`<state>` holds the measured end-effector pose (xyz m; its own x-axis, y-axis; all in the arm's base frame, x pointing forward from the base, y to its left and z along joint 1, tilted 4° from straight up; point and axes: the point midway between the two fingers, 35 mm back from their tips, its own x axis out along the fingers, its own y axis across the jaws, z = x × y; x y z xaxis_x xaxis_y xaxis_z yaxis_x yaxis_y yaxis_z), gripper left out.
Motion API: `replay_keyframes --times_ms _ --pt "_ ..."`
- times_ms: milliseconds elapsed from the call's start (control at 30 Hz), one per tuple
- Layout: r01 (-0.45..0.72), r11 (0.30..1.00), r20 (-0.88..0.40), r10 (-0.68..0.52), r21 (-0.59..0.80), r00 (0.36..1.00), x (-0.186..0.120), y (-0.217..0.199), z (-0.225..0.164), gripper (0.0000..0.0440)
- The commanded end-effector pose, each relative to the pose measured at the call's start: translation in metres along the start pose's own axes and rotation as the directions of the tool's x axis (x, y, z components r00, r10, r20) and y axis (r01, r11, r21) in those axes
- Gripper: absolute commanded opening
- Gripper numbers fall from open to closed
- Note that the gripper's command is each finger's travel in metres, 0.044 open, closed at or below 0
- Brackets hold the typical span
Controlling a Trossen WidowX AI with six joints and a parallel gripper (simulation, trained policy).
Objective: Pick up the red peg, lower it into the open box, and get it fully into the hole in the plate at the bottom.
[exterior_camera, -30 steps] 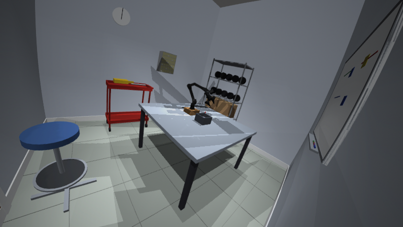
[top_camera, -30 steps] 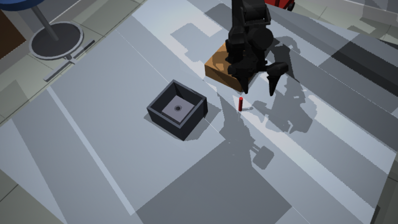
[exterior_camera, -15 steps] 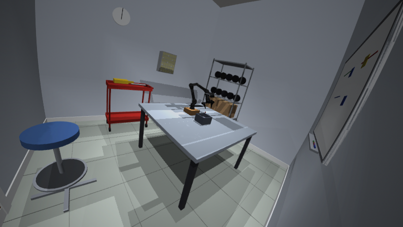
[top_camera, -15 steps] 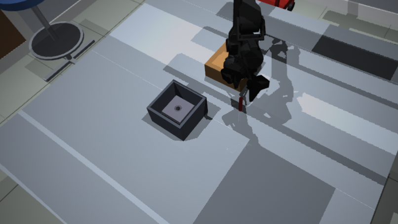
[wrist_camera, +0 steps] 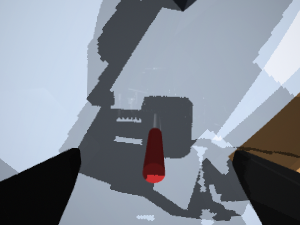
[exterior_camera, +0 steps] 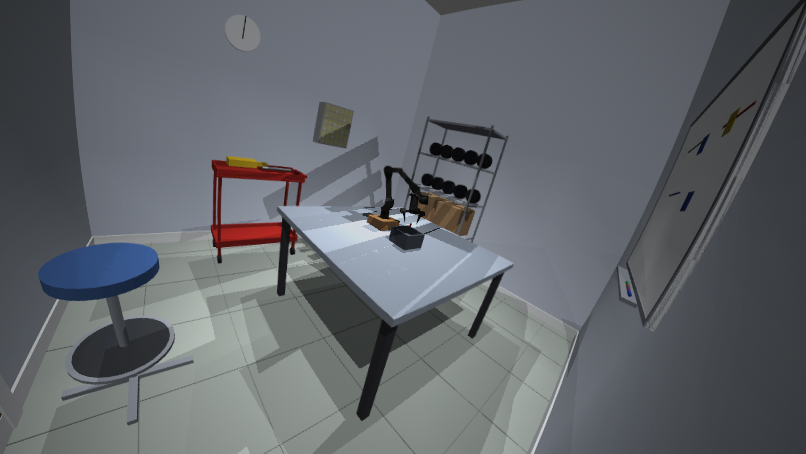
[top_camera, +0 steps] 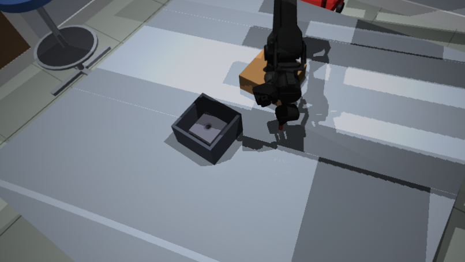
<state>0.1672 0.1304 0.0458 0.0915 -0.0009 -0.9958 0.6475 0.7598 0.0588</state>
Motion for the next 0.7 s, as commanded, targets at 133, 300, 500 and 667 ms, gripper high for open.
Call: replay_keyframes --times_ms 133,300,500,667 --pt "0.024 0.995 0.007 -0.024 0.093 1.000 0.035 -0.007 -0.003 0.0440" --pt "0.003 0.991 0.011 -0.004 0.136 1.000 0.052 -0.008 -0.005 0.0440" --pt "-0.001 0.983 0.002 0.000 0.184 1.000 0.067 -0.010 -0.009 0.0374" --pt "0.022 0.976 -0.029 -0.016 0.215 0.999 0.070 -0.013 -0.013 0.0249"
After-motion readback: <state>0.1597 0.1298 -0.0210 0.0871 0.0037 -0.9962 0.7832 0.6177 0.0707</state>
